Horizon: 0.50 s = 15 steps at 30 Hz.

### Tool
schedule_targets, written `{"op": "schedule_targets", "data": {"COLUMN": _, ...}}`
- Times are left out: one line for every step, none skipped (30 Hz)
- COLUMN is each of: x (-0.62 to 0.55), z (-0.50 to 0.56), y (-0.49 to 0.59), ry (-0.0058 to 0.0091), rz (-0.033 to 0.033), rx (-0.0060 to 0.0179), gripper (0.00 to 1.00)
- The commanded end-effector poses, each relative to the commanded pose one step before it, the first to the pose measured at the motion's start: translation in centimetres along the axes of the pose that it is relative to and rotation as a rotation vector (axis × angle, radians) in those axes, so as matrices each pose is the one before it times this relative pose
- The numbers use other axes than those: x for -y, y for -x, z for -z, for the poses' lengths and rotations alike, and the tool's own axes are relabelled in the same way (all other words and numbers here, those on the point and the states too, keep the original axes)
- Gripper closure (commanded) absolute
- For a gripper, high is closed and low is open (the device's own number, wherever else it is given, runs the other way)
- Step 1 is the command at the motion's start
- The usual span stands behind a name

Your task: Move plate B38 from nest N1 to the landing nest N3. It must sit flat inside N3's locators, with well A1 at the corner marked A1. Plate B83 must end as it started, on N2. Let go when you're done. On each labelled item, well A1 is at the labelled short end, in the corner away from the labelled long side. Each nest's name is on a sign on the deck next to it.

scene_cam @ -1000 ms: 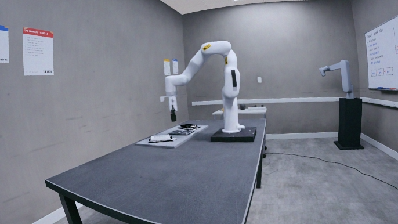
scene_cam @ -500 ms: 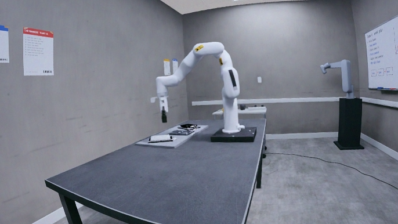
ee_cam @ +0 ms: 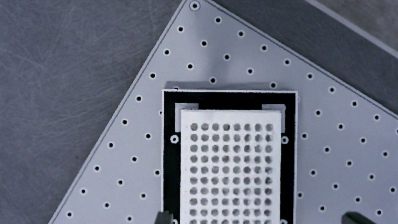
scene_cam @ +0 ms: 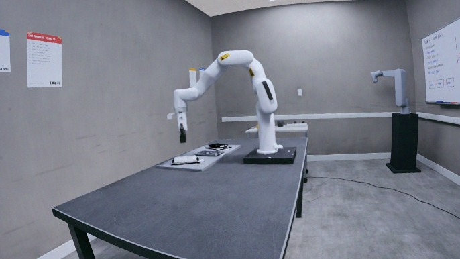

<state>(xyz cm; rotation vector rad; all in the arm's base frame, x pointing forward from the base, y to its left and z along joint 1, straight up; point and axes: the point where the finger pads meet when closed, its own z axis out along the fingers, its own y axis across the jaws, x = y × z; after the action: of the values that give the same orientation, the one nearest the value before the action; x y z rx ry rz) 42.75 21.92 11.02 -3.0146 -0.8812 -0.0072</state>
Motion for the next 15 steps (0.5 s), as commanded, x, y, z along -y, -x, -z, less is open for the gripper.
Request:
{"op": "schedule_targets", "data": {"x": 0.003, "z": 0.127, "y": -0.203, "ry": -0.00109, "rz": 0.00002, "rx": -0.00286, "gripper": 0.0}}
{"op": "schedule_targets", "data": {"x": 0.0, "z": 0.0, "y": 0.0, "ry": 0.0, "rz": 0.0, "rx": 0.0, "gripper": 0.0}}
{"op": "schedule_targets", "data": {"x": 0.0, "z": 0.0, "y": 0.0, "ry": 0.0, "rz": 0.0, "rx": 0.0, "gripper": 0.0}}
{"op": "schedule_targets", "data": {"x": 0.0, "z": 0.0, "y": 0.0, "ry": 0.0, "rz": 0.0, "rx": 0.0, "gripper": 0.0}}
{"op": "schedule_targets", "data": {"x": 0.0, "z": 0.0, "y": 0.0, "ry": 0.0, "rz": 0.0, "rx": 0.0, "gripper": 0.0}}
{"op": "schedule_targets", "data": {"x": 0.0, "z": 0.0, "y": 0.0, "ry": 0.0, "rz": 0.0, "rx": 0.0, "gripper": 0.0}}
{"op": "schedule_targets", "data": {"x": 0.0, "z": 0.0, "y": 0.0, "ry": 0.0, "rz": 0.0, "rx": 0.0, "gripper": 0.0}}
{"op": "schedule_targets", "data": {"x": 0.0, "z": 0.0, "y": 0.0, "ry": 0.0, "rz": 0.0, "rx": 0.0, "gripper": 0.0}}
{"op": "schedule_targets", "data": {"x": 0.0, "z": 0.0, "y": 0.0, "ry": 0.0, "rz": 0.0, "rx": 0.0, "gripper": 0.0}}
{"op": "schedule_targets", "data": {"x": 0.0, "z": -0.167, "y": 0.0, "ry": 0.0, "rz": 0.0, "rx": 0.0, "gripper": 0.0}}
{"op": "schedule_targets", "data": {"x": 0.0, "z": -0.167, "y": 0.0, "ry": 0.0, "rz": 0.0, "rx": 0.0, "gripper": 0.0}}
{"op": "schedule_targets", "data": {"x": 0.0, "z": -0.167, "y": 0.0, "ry": 0.0, "rz": 0.0, "rx": 0.0, "gripper": 0.0}}
{"op": "schedule_targets", "data": {"x": 0.0, "z": -0.167, "y": 0.0, "ry": 0.0, "rz": 0.0, "rx": 0.0, "gripper": 0.0}}
{"op": "schedule_targets", "data": {"x": 0.0, "z": -0.167, "y": 0.0, "ry": 0.0, "rz": 0.0, "rx": 0.0, "gripper": 0.0}}
{"op": "schedule_targets", "data": {"x": 0.0, "z": -0.167, "y": 0.0, "ry": 0.0, "rz": 0.0, "rx": 0.0, "gripper": 0.0}}
